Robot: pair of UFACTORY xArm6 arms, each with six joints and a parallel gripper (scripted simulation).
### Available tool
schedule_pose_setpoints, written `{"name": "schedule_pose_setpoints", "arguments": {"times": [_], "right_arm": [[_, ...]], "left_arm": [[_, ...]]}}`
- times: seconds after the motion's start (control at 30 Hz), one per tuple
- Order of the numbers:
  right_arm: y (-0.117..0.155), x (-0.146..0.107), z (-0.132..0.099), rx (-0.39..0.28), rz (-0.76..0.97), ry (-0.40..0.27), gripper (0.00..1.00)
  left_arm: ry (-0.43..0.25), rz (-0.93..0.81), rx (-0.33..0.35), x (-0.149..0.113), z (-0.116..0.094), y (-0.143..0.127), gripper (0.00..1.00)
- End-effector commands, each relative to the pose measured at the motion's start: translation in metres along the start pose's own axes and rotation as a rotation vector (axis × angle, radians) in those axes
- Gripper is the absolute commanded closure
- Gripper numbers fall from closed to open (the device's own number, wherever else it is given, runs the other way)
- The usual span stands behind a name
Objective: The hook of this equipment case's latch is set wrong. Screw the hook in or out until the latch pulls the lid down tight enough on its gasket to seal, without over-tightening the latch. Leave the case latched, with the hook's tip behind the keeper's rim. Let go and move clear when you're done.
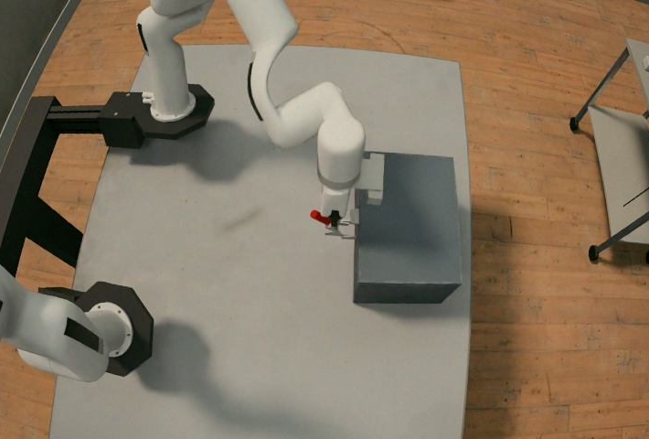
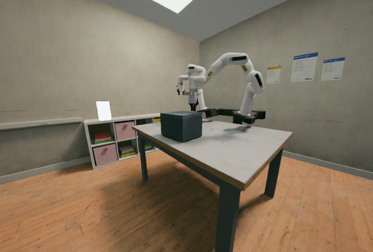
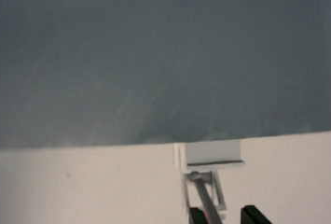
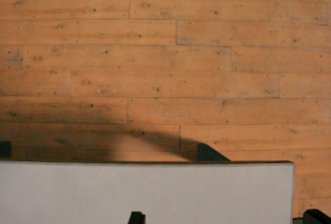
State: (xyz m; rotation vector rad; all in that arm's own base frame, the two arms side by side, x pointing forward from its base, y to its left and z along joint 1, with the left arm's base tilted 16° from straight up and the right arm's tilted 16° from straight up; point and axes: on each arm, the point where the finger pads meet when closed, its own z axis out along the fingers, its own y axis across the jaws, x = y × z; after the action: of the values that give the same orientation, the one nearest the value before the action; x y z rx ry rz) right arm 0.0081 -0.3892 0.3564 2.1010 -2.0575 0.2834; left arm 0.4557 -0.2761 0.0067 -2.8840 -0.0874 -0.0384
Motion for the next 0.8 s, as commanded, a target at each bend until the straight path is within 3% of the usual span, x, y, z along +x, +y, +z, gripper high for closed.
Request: {"name": "schedule_pose_setpoints", "arguments": {"times": [0.0, 0.77], "right_arm": [[0.0, 0.001, -0.0017, 0.0, 0.0, 0.004, 0.0], [0.0, 0.001, -0.0017, 0.0, 0.0, 0.004, 0.0]], "left_arm": [[0.023, -0.279, 0.011, 0.001, -0.002, 0.0007, 0.76], [0.027, -1.102, 0.001, 0.001, -0.0021, 0.0007, 0.76]]}}
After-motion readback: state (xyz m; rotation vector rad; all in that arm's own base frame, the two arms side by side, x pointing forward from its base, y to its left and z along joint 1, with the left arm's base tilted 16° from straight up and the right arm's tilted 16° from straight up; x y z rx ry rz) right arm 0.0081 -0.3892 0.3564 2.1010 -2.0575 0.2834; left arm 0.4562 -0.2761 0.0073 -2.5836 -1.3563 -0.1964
